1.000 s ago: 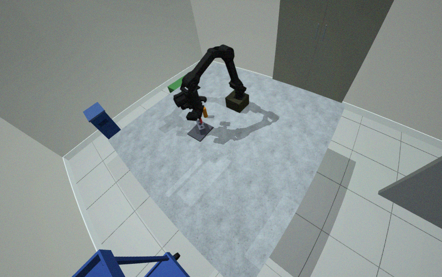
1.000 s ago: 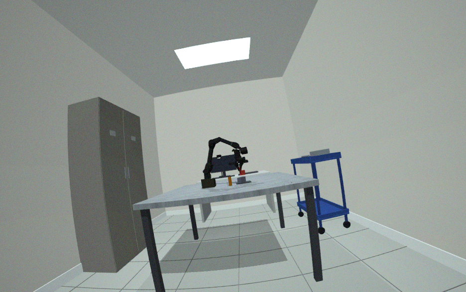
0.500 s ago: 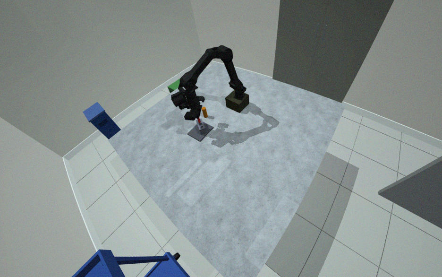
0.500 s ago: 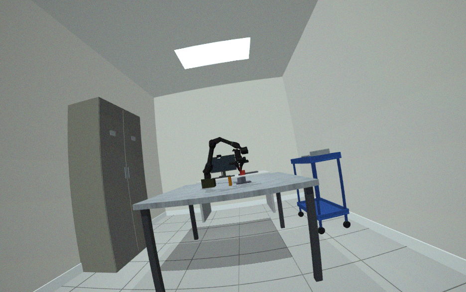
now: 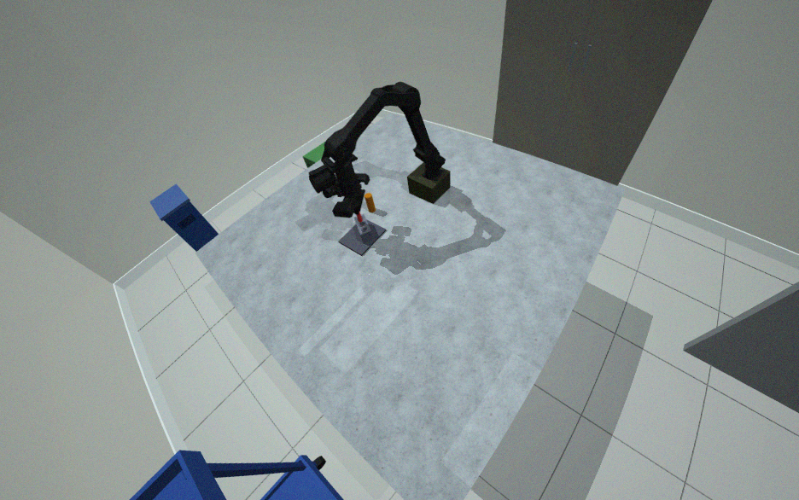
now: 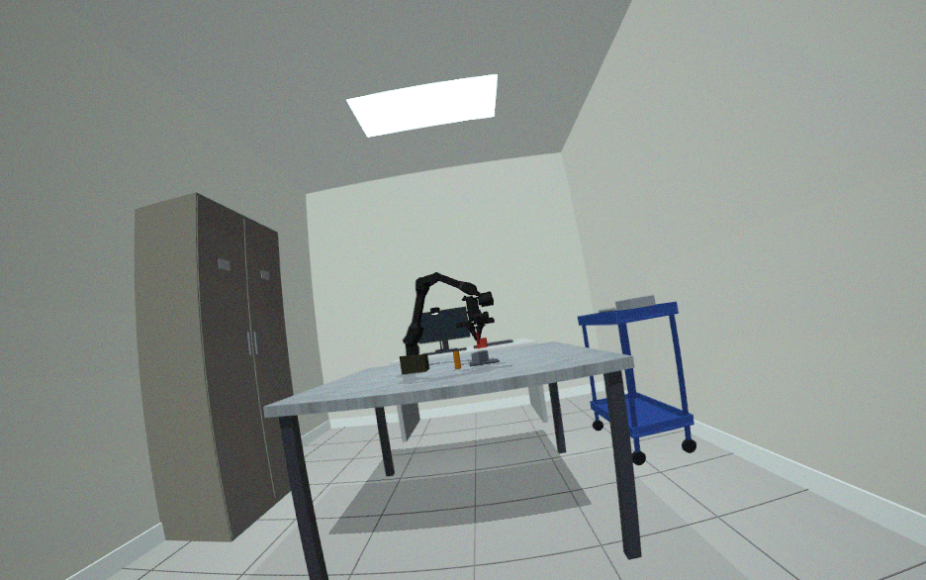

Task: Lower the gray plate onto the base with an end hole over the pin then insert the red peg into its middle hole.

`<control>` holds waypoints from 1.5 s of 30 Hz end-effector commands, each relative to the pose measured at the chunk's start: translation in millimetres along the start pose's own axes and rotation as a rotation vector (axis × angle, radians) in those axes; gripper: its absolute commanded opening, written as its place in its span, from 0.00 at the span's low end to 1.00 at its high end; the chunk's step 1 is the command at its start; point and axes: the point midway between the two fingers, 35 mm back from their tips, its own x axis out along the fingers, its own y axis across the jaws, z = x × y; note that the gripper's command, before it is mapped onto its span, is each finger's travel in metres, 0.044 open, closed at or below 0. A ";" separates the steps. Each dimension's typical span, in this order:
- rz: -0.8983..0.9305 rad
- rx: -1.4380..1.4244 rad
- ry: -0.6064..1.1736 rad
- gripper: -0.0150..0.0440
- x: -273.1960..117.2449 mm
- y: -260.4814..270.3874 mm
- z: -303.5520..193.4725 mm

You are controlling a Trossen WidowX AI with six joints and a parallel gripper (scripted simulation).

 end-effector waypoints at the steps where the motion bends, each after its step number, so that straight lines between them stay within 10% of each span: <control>1: 0.000 -0.004 0.005 0.25 0.4 0.1 -0.6; 45: 0.002 -0.005 -0.001 0.25 16.4 0.6 -1.3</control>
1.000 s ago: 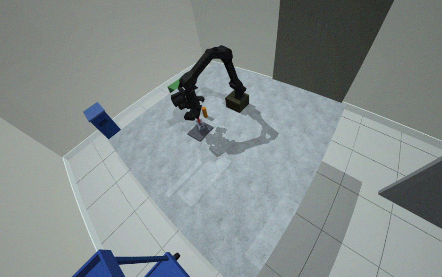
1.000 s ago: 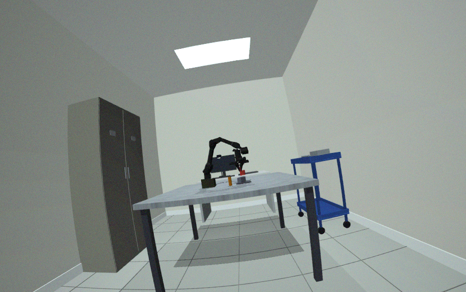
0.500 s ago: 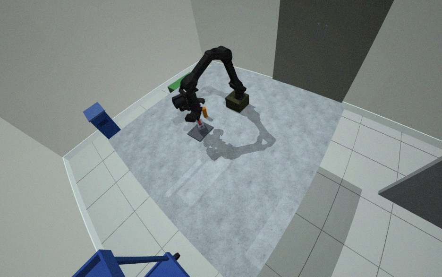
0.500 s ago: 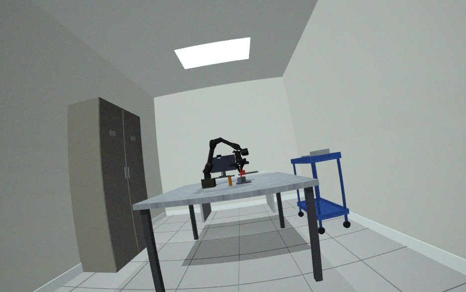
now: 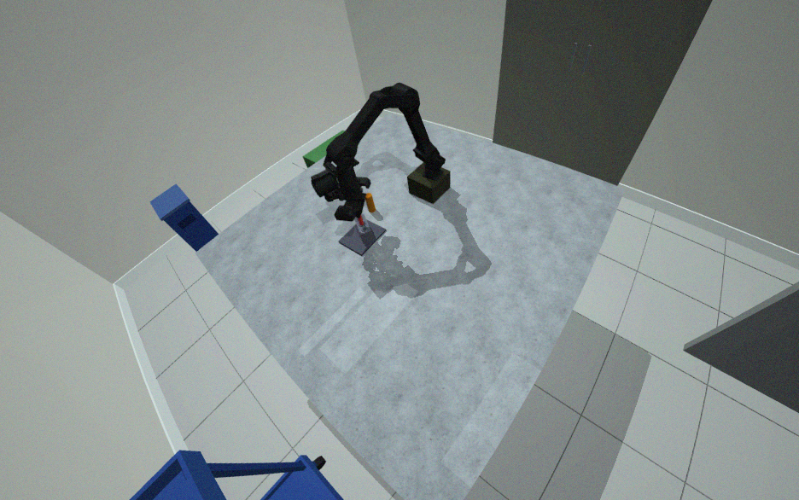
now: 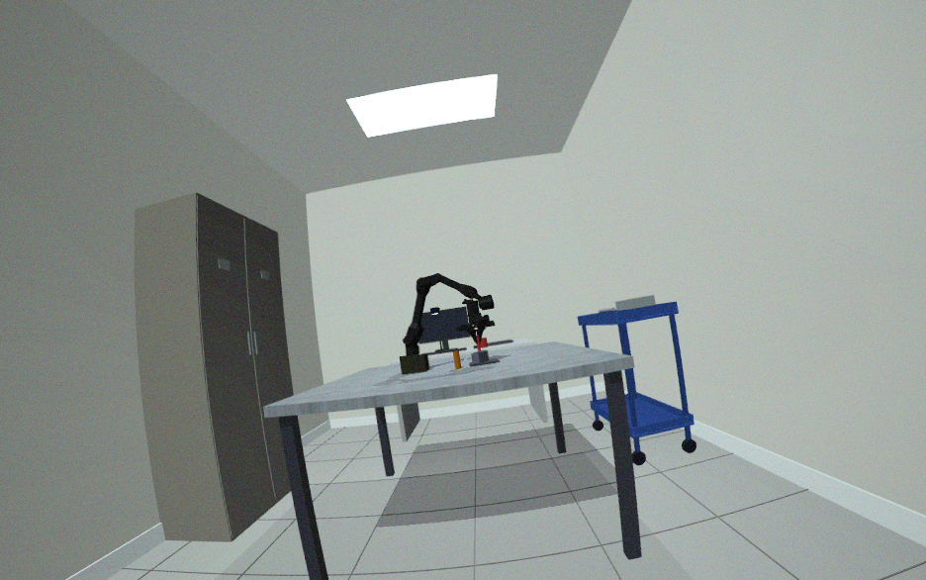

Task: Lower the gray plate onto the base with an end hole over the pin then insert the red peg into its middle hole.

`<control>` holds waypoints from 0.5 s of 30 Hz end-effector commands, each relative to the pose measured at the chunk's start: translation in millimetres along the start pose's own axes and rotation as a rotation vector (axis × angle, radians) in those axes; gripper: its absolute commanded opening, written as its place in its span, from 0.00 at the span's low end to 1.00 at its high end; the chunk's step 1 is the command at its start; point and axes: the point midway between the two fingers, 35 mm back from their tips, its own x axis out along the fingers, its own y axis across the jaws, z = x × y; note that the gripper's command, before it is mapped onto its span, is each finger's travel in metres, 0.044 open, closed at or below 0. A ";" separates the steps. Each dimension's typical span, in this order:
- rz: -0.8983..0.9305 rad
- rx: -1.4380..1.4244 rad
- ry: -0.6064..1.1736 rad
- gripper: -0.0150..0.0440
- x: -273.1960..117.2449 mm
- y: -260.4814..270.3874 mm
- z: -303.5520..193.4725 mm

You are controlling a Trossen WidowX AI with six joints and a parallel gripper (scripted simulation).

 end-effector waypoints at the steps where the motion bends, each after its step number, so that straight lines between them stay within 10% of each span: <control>1: 0.002 0.000 -0.001 0.25 0.7 0.7 -0.9; 15: 0.001 0.000 -0.001 0.25 2.1 -0.5 -2.7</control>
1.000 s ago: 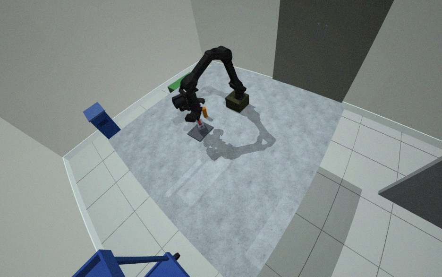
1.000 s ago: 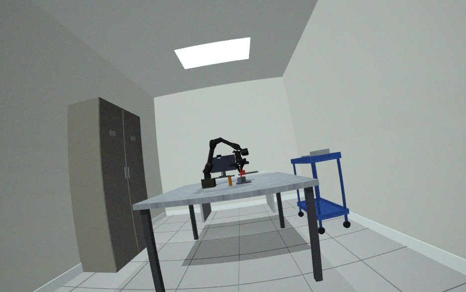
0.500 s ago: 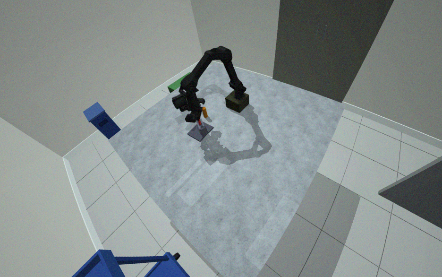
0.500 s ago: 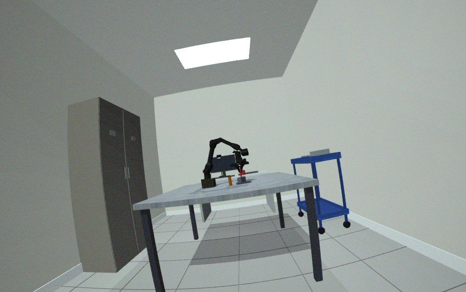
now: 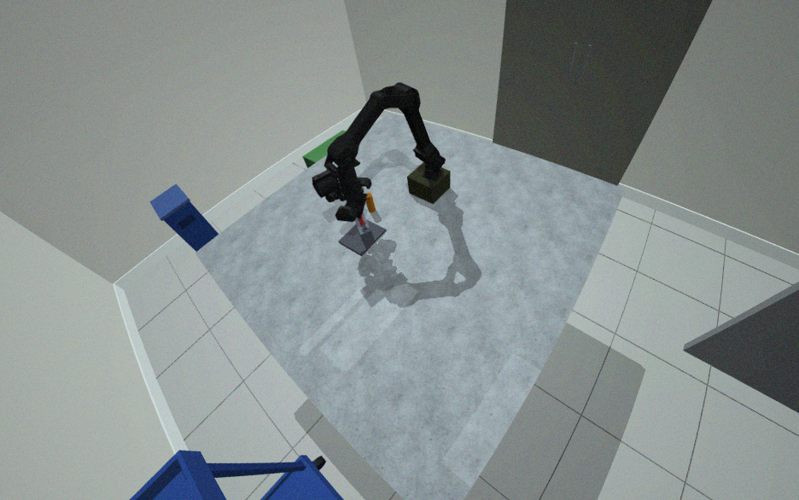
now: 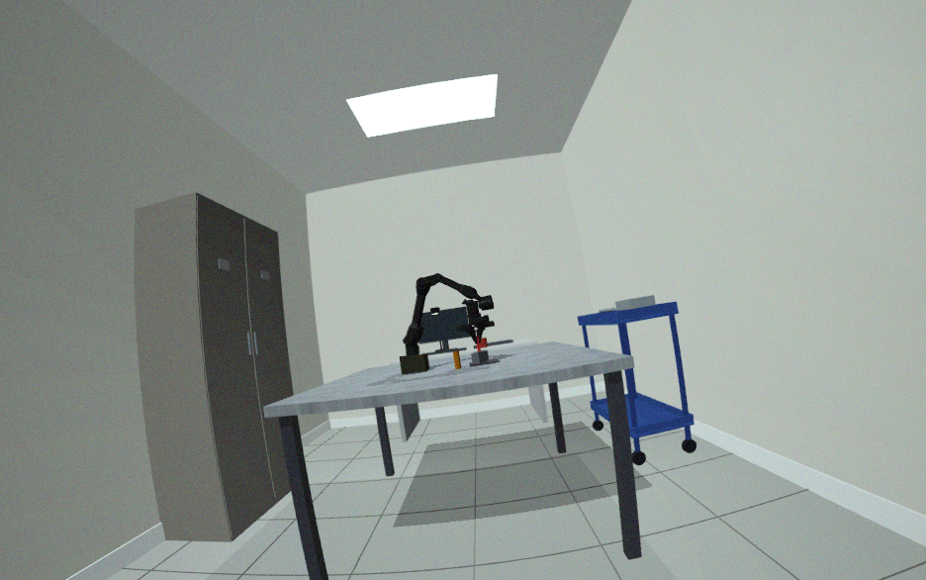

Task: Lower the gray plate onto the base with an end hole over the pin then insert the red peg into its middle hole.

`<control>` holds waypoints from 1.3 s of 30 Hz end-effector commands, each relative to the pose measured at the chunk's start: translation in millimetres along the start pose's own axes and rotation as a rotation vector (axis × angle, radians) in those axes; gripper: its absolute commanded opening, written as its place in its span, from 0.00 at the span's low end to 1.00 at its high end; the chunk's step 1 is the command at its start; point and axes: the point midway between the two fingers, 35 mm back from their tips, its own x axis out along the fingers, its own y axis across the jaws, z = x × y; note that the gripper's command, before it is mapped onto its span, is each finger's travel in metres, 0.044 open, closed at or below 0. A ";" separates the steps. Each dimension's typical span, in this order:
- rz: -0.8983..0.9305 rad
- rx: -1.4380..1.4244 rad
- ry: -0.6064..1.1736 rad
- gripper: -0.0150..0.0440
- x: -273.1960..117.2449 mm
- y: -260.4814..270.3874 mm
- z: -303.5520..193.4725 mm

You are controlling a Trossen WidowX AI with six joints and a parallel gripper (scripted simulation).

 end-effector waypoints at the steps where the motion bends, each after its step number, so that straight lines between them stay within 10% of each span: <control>1: 0.000 0.004 0.000 0.25 0.8 -0.4 0.2; 9: 0.000 0.000 0.000 0.25 0.1 -0.1 -0.1; 15: 0.000 0.000 0.000 0.51 0.1 -0.1 -0.1; 39: -0.002 0.005 0.006 0.51 -9.0 -1.3 0.6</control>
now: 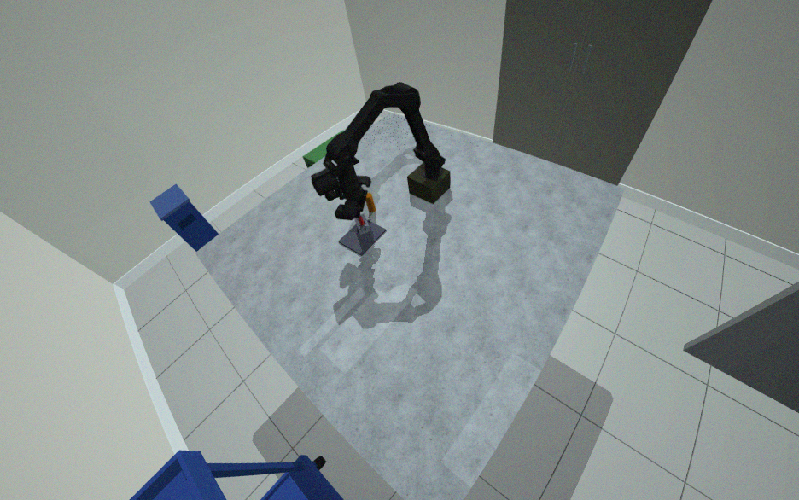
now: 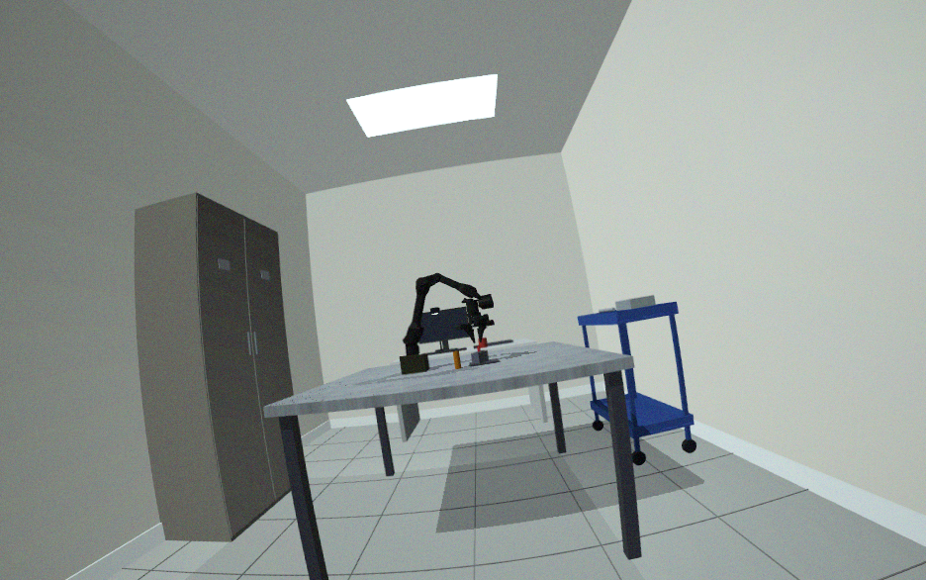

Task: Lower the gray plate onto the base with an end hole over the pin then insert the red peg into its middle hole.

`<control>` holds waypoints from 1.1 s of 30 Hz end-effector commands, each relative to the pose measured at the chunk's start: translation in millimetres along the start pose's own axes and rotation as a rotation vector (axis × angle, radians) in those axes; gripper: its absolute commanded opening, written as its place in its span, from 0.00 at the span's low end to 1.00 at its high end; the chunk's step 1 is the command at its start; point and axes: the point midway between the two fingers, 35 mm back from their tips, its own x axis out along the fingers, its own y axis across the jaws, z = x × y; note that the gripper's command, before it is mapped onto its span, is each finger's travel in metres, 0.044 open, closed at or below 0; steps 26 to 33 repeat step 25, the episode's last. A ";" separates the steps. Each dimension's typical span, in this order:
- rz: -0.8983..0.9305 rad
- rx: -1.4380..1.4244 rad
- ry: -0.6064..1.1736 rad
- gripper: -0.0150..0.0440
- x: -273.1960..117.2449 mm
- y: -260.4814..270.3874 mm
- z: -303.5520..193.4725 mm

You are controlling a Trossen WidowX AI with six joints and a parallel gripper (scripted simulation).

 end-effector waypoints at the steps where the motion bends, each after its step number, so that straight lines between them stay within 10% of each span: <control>1: 0.003 0.000 0.002 0.51 -3.7 -0.1 0.1; 33: 0.003 0.000 0.002 0.51 -19.0 -3.1 2.1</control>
